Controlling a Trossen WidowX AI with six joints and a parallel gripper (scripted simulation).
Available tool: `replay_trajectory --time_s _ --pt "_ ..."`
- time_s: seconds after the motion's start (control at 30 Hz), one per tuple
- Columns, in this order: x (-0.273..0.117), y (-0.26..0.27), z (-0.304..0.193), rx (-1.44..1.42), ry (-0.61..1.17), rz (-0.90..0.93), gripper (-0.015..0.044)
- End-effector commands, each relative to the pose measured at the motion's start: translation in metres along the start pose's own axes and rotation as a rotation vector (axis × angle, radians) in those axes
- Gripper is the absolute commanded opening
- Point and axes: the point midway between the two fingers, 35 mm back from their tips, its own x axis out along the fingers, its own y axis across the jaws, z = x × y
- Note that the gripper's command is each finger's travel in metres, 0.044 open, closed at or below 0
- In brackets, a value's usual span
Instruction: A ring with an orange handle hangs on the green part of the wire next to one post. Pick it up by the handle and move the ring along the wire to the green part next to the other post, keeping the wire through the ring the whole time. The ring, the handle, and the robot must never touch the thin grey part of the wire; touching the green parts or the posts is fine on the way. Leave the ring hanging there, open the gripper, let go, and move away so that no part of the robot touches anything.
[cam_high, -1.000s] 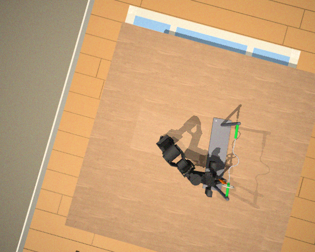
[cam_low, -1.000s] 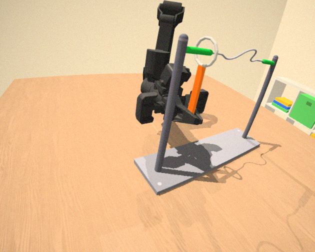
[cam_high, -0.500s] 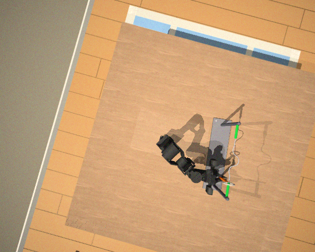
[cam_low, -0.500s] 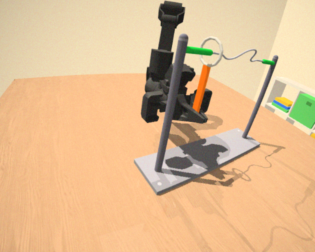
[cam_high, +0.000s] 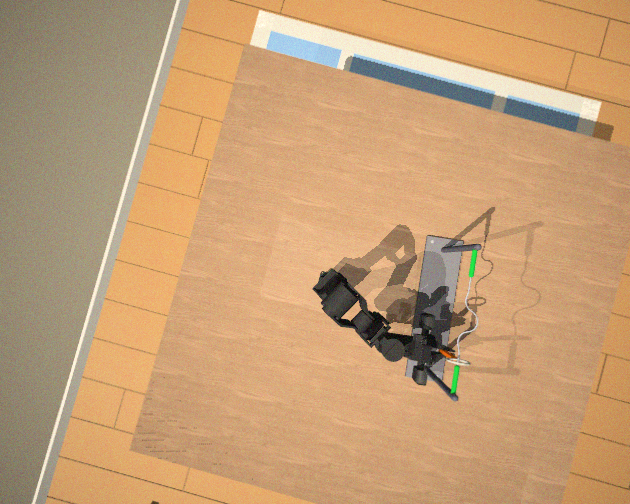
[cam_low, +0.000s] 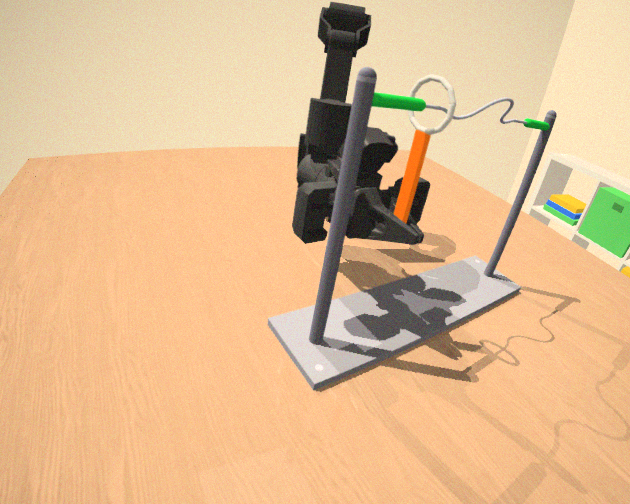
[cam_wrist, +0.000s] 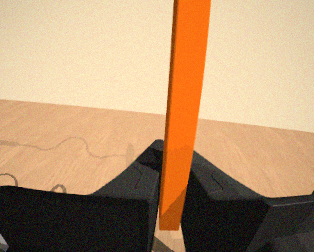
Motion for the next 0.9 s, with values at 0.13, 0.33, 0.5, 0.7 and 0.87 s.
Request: replay_trajectory --time_s 0.13,0.33,0.5,0.7,0.87 --pt "-0.0006 0.004 -0.0015 -0.036 0.005 0.015 -0.015" --pt "-0.0003 0.0041 -0.001 -0.082 0.005 0.041 -0.015" --pt "0.0 0.0032 -0.0006 -0.127 0.005 0.065 -0.015" --pt "0.0001 0.0027 -0.0007 -0.176 0.005 0.091 -0.015" --pt "-0.0005 0.0044 -0.0016 -0.199 0.004 0.099 -0.015"
